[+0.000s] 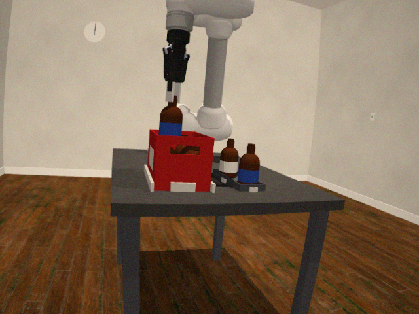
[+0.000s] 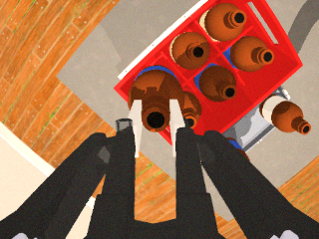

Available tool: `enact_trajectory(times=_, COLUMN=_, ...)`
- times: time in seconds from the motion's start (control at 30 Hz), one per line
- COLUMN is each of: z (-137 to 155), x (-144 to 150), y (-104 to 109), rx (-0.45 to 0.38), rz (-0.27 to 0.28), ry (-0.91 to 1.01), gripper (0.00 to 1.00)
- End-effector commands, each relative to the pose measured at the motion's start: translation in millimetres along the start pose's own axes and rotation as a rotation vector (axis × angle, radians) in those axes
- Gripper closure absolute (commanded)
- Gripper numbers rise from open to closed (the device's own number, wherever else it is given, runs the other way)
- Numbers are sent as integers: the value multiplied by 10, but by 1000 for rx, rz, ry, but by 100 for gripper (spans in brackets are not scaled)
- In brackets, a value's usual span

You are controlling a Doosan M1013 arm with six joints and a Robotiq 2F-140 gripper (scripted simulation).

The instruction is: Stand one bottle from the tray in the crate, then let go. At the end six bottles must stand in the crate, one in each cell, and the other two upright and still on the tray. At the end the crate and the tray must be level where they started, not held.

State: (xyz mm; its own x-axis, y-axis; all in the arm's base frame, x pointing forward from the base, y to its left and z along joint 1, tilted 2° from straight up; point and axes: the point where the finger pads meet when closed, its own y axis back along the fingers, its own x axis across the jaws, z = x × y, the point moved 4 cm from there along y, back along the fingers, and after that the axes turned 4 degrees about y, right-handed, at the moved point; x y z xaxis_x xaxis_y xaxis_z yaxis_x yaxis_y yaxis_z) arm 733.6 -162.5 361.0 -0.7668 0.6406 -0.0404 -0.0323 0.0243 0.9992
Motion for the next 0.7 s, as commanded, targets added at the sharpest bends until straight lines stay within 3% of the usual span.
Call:
enact_trajectory(times=0.0, z=0, x=0, y=2, rx=0, rz=0, ry=0, gripper=100)
enact_trajectory(times=0.67, z=0, x=1, y=-53, rx=0, rz=0, ry=0, gripper=100)
